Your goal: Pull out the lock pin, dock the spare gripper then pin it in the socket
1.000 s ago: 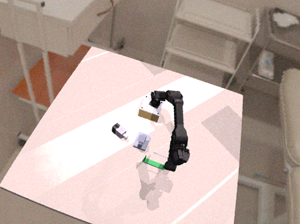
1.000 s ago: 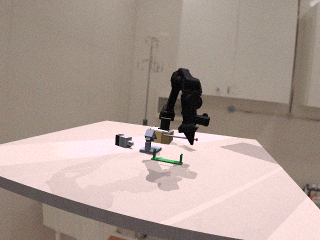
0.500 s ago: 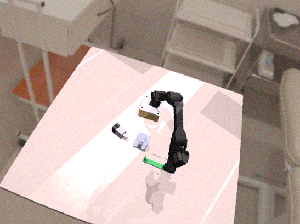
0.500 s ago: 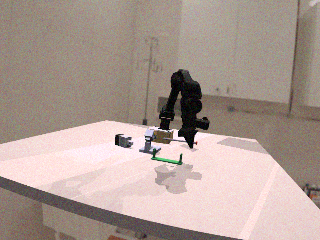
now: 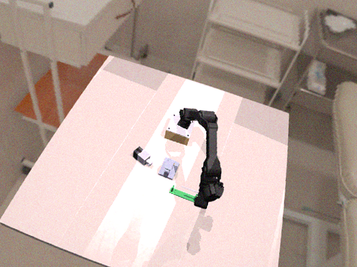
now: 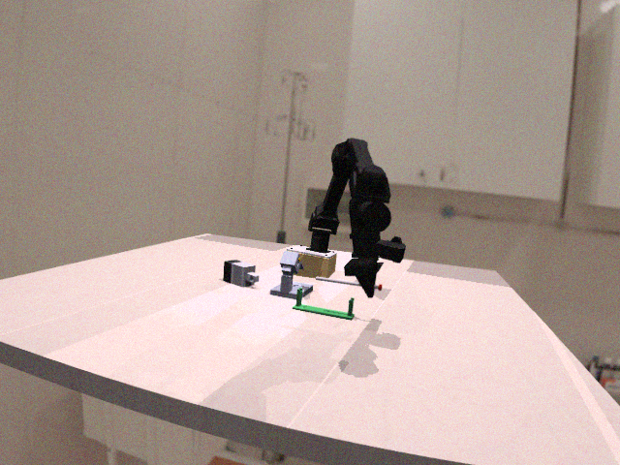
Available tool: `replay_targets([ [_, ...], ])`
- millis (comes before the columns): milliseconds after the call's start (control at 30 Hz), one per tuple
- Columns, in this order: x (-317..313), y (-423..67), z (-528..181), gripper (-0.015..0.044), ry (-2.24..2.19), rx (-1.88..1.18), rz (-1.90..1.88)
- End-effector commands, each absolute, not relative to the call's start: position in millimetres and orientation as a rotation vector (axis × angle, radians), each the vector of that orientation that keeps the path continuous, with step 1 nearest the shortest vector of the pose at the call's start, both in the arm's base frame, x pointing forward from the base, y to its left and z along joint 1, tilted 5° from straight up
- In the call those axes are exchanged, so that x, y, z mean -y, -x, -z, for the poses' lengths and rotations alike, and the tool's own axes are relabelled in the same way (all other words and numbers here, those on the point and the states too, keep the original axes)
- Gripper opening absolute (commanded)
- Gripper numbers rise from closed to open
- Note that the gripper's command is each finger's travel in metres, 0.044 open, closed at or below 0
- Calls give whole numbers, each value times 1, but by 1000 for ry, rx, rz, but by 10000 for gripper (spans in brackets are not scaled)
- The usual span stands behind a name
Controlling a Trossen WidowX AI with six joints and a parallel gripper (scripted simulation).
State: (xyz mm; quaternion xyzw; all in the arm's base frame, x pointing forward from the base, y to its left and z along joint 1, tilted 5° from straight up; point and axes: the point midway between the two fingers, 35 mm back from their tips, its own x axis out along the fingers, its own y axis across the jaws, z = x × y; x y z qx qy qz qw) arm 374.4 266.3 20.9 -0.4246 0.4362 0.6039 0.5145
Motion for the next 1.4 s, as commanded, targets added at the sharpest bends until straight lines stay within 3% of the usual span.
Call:
replay_targets([
  [0,-267,-374,-14,0,1017,-1051,-1447],
  [1367,-269,-373,10,0,1017,-1049,-1447],
])
